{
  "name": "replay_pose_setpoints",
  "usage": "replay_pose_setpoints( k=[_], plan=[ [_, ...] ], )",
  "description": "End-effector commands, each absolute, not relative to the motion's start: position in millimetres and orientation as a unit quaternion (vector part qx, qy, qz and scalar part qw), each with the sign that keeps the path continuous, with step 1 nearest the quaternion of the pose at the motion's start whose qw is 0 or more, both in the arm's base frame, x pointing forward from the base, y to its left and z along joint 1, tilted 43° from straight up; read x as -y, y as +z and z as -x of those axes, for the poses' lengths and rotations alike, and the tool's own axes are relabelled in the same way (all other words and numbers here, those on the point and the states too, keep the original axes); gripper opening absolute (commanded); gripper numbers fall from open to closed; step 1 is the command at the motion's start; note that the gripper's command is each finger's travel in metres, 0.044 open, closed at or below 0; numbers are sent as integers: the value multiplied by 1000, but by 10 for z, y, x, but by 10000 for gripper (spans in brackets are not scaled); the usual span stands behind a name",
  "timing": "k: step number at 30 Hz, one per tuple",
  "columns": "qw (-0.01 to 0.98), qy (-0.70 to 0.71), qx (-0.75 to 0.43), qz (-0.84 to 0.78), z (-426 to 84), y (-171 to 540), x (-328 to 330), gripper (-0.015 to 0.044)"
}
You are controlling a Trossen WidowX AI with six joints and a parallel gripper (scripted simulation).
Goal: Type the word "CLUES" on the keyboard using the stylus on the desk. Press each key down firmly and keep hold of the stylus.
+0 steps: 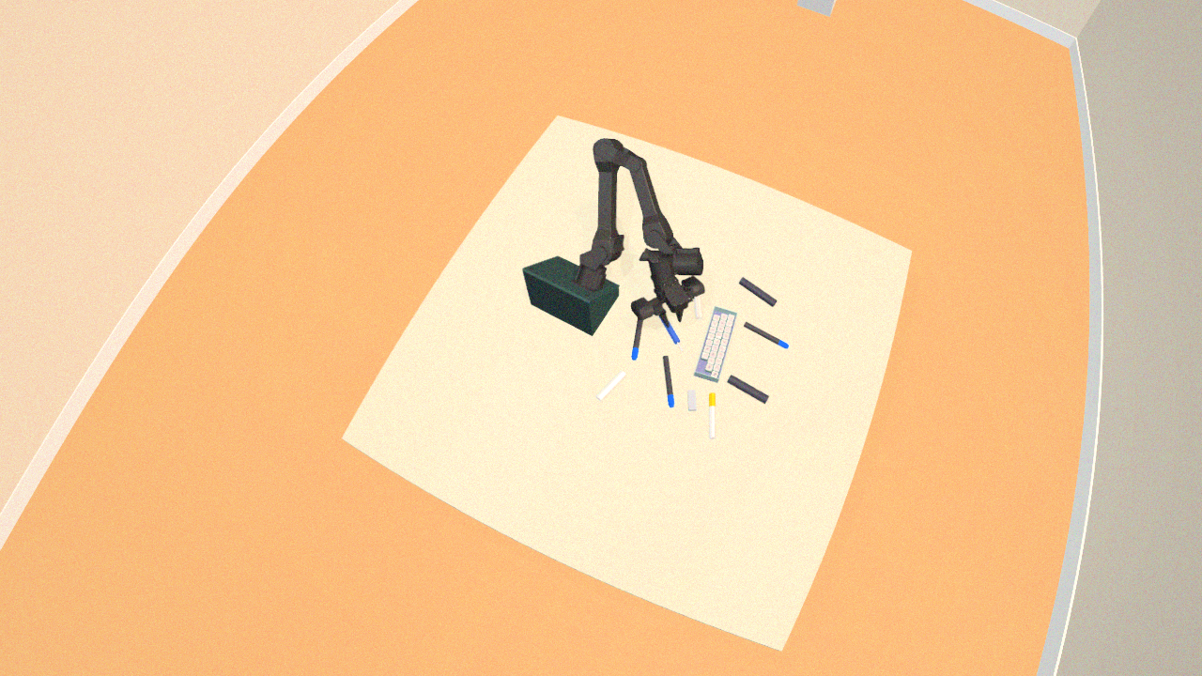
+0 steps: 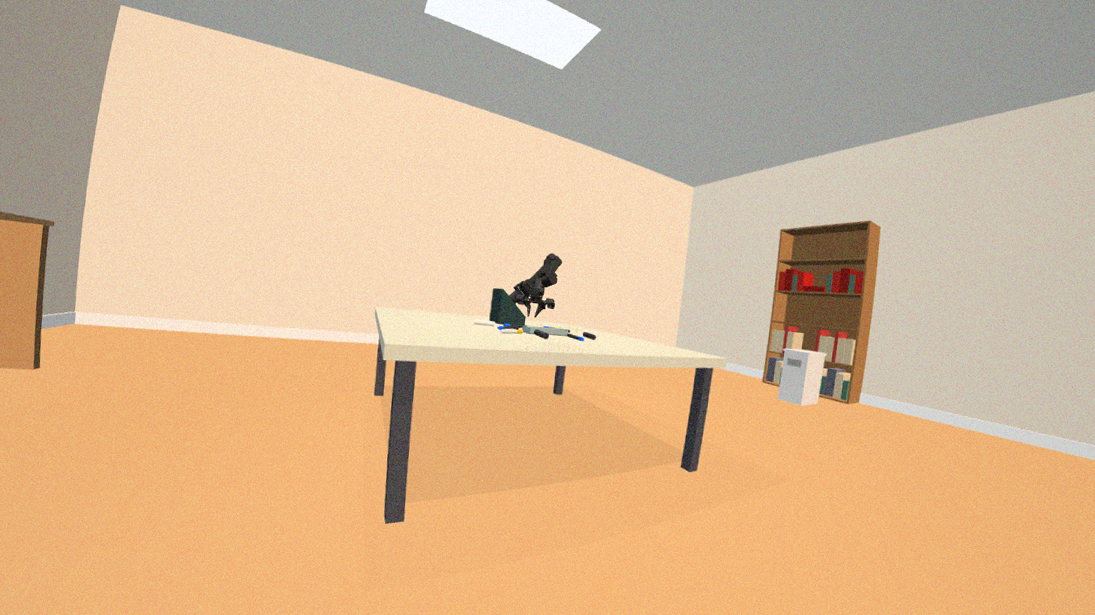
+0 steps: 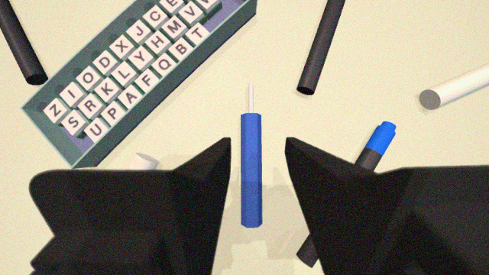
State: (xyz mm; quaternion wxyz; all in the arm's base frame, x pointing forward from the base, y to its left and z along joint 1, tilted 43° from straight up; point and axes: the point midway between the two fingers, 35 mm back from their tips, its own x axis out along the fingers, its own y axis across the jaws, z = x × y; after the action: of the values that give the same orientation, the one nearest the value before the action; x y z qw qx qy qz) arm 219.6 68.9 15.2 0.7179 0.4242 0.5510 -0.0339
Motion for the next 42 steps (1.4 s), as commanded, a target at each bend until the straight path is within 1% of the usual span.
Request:
replay_pose_setpoints(
  k=[1,42],
  plan=[
    [720,-36,-545,-428,-2202,160,-687,150],
    [719,-36,-545,-429,-2188,-105,-929,150]
  ],
)
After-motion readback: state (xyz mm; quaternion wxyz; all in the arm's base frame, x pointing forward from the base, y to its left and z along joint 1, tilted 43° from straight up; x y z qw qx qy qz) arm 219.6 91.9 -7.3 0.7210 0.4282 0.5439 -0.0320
